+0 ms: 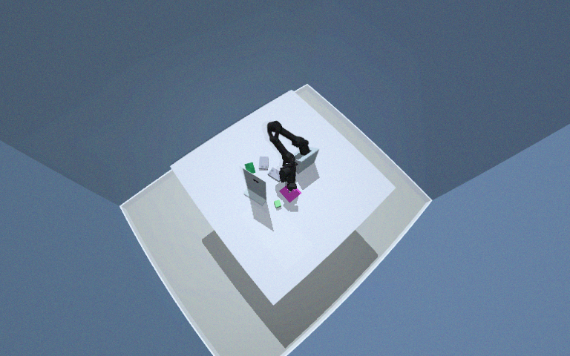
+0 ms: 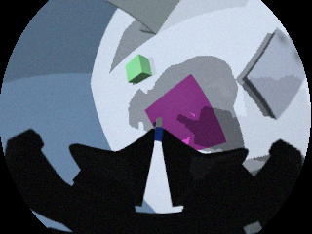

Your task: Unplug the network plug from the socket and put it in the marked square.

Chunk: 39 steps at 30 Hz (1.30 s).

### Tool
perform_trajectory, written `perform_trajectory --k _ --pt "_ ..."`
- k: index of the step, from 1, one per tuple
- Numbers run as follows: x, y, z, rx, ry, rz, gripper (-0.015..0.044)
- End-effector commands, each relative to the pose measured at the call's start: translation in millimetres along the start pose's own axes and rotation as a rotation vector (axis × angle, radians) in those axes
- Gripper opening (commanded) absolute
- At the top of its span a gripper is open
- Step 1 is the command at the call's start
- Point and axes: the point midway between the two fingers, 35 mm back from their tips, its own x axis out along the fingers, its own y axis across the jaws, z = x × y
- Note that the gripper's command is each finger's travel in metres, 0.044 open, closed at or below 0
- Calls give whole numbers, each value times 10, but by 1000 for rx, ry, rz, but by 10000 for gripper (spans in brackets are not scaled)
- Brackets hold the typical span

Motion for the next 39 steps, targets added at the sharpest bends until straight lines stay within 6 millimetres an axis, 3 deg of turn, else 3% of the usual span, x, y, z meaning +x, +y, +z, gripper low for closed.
perform_trajectory --k 1,39 --pt "44 -61 -27 -6 9 -6 0" --pt "288 -256 -17 -8 6 -8 0"
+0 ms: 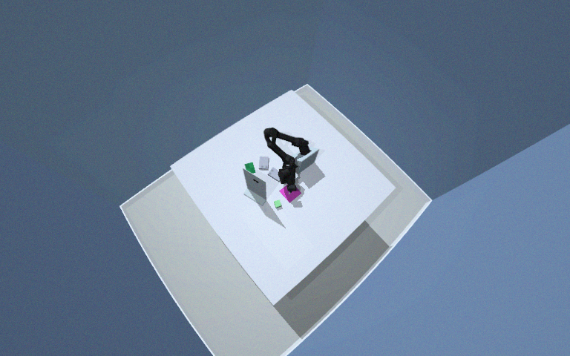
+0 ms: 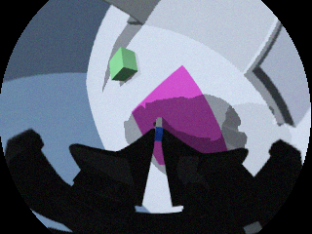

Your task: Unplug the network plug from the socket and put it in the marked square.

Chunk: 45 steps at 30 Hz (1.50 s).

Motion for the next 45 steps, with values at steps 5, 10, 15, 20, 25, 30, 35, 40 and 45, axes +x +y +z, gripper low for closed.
perform_trajectory --k 5,10,15,20,25,30,35,40,45 --pt "6 -5 1 0 0 0 0" --pt "6 -5 1 0 0 0 52" --pt "6 -5 1 0 0 0 156" --pt "0 -5 1 0 0 0 156" --pt "-42 -1 1 0 1 0 156" --pt "-85 2 1 -1 1 0 156" --pt "-128 4 -1 -1 2 1 156" --pt "-170 6 -3 -1 2 1 156" --pt "-213 6 -6 -1 3 1 156"
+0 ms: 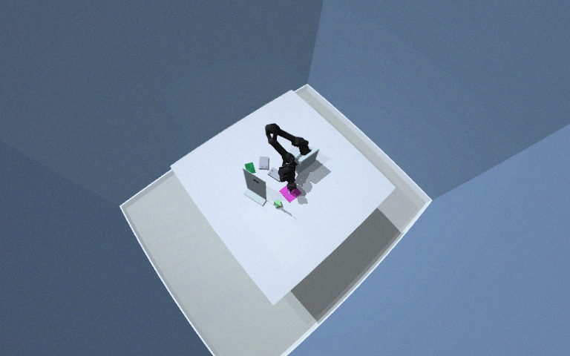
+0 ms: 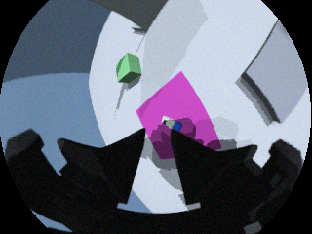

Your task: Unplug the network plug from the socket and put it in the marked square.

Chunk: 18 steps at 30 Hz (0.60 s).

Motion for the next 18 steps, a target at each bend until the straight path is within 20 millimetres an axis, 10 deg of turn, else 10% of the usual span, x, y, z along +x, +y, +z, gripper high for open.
perform_trajectory --k 1,18 --pt "-51 -30 -29 0 4 -7 156" --pt "-176 40 -27 0 7 -6 156"
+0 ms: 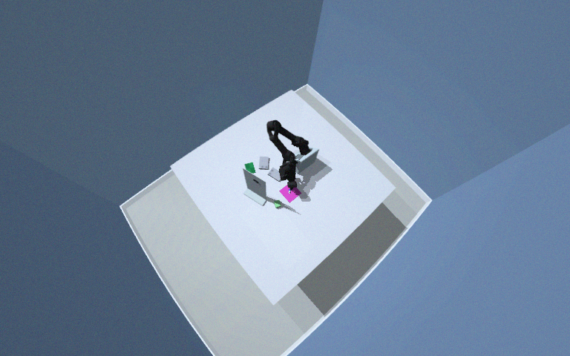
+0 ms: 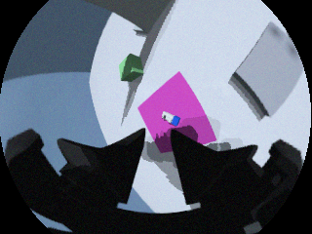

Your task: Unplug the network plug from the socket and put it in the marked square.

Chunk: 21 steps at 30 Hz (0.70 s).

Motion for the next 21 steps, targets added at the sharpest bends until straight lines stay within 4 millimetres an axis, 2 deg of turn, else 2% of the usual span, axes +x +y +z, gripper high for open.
perform_trajectory --k 1,21 --pt "-41 31 5 4 -2 -1 156" --pt "-221 185 14 5 1 1 156"
